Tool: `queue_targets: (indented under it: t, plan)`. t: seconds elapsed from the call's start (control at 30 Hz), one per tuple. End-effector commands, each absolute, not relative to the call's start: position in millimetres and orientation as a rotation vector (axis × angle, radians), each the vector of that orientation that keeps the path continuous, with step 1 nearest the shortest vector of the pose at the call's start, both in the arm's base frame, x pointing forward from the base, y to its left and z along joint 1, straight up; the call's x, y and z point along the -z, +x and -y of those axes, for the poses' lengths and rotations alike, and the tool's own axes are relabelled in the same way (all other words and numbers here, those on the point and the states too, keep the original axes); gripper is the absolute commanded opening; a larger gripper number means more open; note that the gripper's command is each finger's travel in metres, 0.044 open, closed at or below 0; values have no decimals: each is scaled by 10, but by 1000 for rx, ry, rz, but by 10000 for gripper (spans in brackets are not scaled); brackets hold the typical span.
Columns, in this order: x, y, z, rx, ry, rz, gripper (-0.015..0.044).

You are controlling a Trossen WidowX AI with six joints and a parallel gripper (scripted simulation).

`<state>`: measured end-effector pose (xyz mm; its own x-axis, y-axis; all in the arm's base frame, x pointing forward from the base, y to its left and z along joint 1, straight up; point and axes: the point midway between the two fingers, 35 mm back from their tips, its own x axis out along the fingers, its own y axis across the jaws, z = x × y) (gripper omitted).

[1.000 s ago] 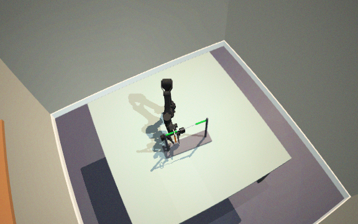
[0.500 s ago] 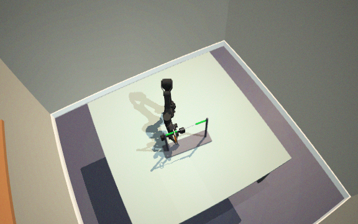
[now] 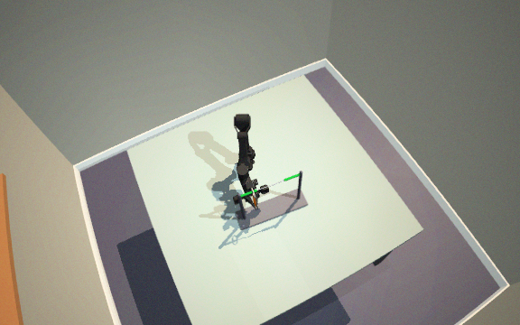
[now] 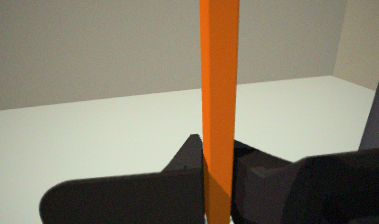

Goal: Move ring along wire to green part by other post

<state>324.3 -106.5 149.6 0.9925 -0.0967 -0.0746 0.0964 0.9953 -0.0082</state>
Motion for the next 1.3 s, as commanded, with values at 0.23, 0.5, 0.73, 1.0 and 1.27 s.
queue_targets:
  t: [0.23,0.5,0.73,1.0,1.27]
  plan:
    - [-1641,3246,1047,98,-4,-69,-150]
    - [-1641,3246,1047,98,-4,-69,-150]
    - [-1641,3246,1047,98,-4,-69,-150]
    - [-1641,3252,993,98,-3,-69,-150]
    - [-1641,3262,913,98,-2,-68,-150]
